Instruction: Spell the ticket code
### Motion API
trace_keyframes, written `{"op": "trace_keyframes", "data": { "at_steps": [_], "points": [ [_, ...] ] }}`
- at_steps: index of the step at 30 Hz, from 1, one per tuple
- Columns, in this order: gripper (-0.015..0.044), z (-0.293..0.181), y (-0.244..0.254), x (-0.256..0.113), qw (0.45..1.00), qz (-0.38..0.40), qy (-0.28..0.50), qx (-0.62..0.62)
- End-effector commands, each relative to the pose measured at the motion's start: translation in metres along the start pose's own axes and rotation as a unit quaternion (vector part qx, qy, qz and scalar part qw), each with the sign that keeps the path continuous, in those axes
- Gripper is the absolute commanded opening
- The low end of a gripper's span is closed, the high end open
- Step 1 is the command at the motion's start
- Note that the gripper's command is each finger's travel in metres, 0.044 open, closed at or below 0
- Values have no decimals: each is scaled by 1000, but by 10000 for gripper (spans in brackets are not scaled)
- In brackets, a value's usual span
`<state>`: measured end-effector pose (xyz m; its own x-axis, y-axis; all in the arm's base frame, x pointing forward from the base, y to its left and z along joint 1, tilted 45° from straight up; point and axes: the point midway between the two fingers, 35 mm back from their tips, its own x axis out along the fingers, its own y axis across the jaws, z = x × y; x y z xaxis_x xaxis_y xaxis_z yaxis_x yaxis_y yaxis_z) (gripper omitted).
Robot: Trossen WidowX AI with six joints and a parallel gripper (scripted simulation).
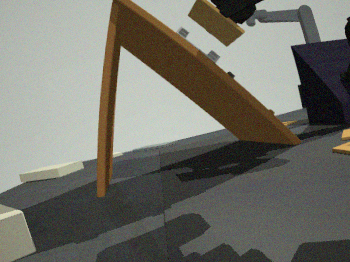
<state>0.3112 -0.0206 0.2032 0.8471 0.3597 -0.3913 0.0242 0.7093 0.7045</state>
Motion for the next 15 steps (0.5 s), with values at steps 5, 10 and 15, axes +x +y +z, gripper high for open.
{"op": "trace_keyframes", "data": {
  "at_steps": [5,10,15],
  "points": [
    [0,-3,-6,2,1000,0,4,2],
    [0,-4,-8,2,1000,-1,4,2],
    [0,-4,-11,2,1000,-1,4,2]
  ]
}}
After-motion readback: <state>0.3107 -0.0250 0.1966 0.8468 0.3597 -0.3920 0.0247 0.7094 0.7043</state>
